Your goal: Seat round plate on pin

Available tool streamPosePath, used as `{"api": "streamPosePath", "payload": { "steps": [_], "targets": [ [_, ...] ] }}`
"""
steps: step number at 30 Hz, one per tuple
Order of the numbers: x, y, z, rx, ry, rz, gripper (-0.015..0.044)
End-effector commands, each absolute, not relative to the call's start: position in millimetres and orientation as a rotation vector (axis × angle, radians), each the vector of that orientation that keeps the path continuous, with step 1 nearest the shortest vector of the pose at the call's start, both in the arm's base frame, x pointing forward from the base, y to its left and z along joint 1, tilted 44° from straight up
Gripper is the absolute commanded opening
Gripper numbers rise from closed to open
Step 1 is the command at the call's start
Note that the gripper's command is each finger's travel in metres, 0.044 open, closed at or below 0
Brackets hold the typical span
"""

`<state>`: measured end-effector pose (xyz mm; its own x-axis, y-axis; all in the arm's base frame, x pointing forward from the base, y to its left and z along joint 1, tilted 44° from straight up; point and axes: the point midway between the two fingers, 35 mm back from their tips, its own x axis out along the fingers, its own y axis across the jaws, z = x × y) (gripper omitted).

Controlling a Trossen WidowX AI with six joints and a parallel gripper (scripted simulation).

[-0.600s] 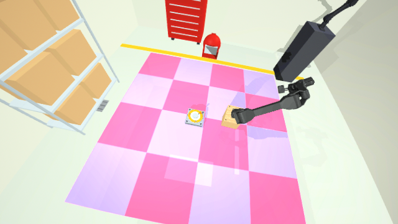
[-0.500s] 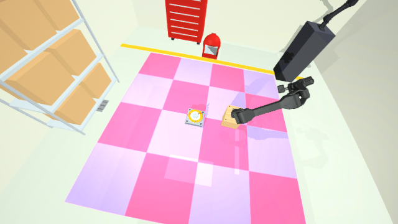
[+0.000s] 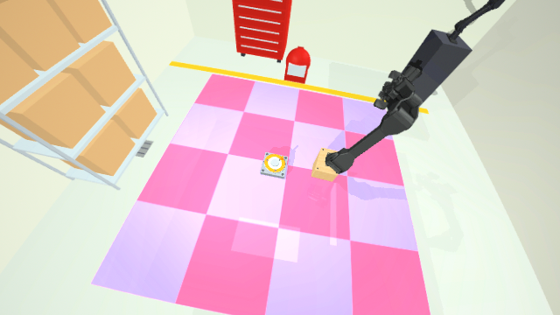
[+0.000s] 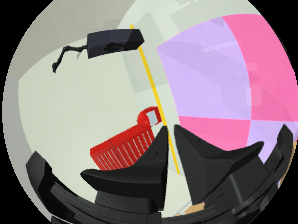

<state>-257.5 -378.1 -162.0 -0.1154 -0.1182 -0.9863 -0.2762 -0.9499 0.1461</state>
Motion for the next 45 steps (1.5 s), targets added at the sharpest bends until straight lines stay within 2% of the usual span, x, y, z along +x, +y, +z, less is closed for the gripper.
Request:
{"api": "streamPosePath", "payload": {
  "steps": [1,6,8,11,14,15,22,24,30,32,37,38,40,43,45],
  "targets": [
    [-200.5,-389.8,-150.5,-2.213,0.175,2.292,0.0000],
    [-104.9,-400.0,-129.7,-2.516,-0.314,2.360,0.0000],
    [-89.0,-399.4,-126.2,-2.564,-0.404,2.362,0.0000],
    [-25.2,-390.1,-111.6,-2.743,-0.798,2.342,0.0000],
    [23.4,-375.1,-99.8,-2.868,-1.143,2.281,0.0000],
    [26.9,-373.7,-99.1,-2.876,-1.167,2.275,0.0000],
    [133.2,-307.3,-75.6,-3.063,-2.037,1.907,0.0000],
    [143.5,-297.4,-72.2,-3.073,-2.166,1.834,0.0000],
    [208.1,-205.1,-44.1,-2.961,-3.186,0.962,0.0000],
    [213.4,-193.0,-40.6,-2.921,-3.296,0.823,0.0000],
    [234.7,-102.2,-15.5,-2.446,-3.897,-0.376,0.0000],
    [235.3,-84.3,-10.6,-2.316,-3.959,-0.637,0.0000],
    [235.1,-73.6,-7.6,-2.233,-3.986,-0.796,0.0000],
    [230.1,-31.2,4.5,-1.869,-4.006,-1.435,0.0000],
    [228.0,-21.2,7.4,-1.776,-3.990,-1.587,0.0000]
  ]
}}
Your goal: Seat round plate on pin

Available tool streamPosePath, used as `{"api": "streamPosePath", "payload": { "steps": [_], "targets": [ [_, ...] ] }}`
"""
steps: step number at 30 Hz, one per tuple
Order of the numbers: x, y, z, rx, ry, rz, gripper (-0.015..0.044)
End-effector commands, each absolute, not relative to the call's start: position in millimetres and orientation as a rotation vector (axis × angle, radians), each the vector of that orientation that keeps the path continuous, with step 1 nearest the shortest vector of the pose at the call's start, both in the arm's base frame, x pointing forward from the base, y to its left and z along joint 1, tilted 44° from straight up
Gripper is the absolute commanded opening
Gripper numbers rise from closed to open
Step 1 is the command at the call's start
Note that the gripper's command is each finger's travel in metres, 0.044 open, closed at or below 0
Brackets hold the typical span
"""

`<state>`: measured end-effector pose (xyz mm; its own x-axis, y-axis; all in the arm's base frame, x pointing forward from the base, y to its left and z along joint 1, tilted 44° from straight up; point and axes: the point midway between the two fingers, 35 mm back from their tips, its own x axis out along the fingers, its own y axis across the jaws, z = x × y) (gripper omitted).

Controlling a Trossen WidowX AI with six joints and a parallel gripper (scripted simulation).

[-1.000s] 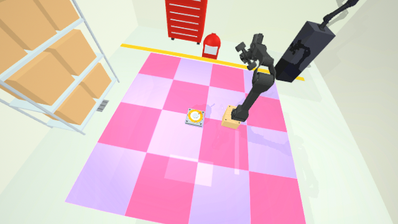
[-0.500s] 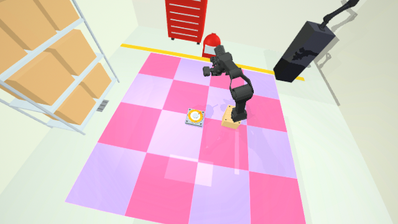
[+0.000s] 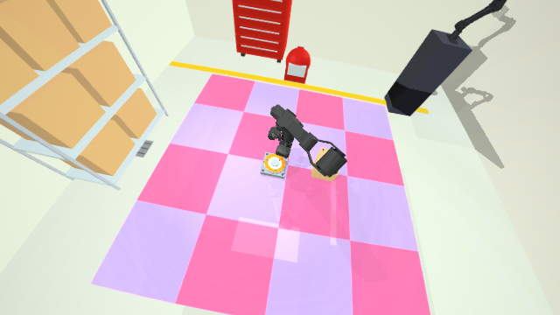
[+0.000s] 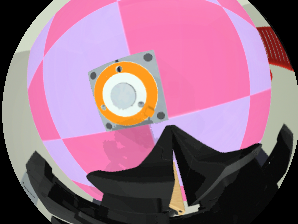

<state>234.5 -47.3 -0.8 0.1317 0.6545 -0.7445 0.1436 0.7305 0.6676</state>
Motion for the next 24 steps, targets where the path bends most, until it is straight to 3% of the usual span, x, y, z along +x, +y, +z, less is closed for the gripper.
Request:
{"api": "streamPosePath", "payload": {
  "steps": [1,24],
  "targets": [
    [228.0,-21.2,7.4,0.625,1.405,0.559,0.0000],
    [229.3,16.5,-23.4,0.627,1.405,0.560,0.0000]
  ]
}}
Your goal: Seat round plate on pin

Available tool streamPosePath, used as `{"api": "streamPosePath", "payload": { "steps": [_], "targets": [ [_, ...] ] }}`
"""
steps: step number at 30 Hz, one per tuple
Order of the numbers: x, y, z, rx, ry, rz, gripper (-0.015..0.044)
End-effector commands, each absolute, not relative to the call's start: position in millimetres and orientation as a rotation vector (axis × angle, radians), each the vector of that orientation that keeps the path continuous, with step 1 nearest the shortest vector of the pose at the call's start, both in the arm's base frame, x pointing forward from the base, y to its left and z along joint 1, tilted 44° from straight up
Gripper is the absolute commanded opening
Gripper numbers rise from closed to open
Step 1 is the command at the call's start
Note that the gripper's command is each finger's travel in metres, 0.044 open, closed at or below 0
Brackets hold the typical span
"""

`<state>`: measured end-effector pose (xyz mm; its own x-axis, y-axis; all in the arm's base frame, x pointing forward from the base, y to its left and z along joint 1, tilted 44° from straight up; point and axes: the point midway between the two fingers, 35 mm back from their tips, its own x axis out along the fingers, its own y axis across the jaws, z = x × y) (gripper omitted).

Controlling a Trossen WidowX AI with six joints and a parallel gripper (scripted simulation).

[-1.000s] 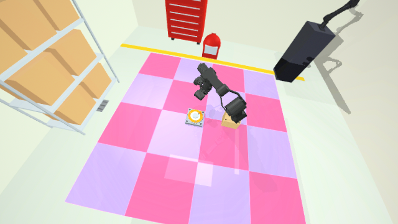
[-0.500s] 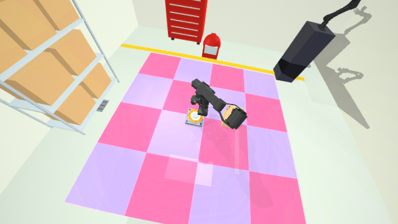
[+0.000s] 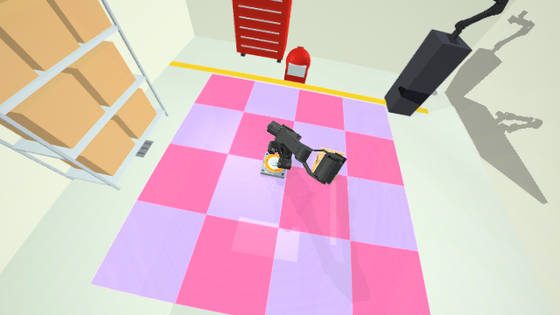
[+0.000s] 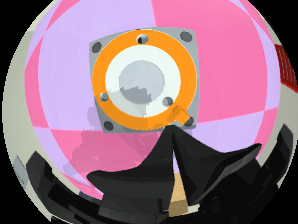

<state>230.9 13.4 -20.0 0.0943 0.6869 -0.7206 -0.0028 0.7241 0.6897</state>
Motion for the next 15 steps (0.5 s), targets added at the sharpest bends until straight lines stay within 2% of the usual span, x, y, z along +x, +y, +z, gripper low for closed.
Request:
{"api": "streamPosePath", "payload": {
  "steps": [1,15],
  "targets": [
    [229.4,16.2,-23.7,0.627,1.405,0.560,0.0000],
    [239.3,6.6,-32.7,0.626,1.404,0.560,0.0000]
  ]
}}
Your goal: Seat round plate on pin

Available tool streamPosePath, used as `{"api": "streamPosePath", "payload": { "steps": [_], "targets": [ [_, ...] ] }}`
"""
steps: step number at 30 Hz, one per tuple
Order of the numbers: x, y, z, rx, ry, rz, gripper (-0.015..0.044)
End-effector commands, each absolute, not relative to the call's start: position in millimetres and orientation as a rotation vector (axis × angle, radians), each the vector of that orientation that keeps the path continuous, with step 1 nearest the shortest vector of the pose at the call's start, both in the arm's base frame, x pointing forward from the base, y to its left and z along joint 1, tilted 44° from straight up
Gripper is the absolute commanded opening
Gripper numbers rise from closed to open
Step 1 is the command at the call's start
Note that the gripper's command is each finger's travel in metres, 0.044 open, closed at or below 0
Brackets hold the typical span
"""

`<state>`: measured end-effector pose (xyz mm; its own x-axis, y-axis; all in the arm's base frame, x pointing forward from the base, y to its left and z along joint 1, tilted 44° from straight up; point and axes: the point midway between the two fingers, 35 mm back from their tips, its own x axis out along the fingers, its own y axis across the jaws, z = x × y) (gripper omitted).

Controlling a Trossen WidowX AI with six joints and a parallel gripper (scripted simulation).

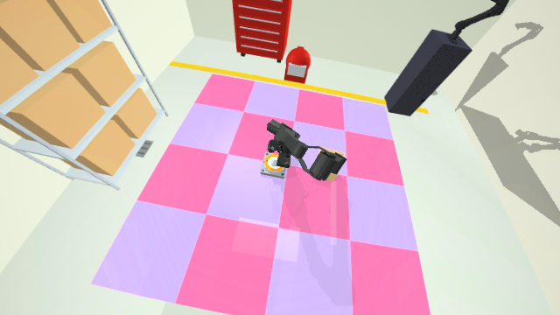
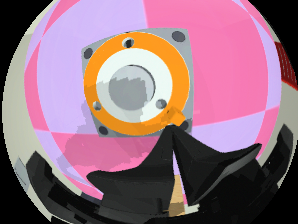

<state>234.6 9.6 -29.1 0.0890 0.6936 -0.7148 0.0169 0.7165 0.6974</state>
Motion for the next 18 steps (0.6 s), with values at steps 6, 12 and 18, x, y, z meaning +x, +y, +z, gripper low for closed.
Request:
{"api": "streamPosePath", "payload": {
  "steps": [6,12,18],
  "targets": [
    [243.5,3.0,-36.1,0.626,1.404,0.560,0.0000],
    [247.1,0.2,-38.6,0.626,1.404,0.560,0.0000],
    [251.7,-1.4,-39.3,0.626,1.404,0.560,0.0000]
  ]
}}
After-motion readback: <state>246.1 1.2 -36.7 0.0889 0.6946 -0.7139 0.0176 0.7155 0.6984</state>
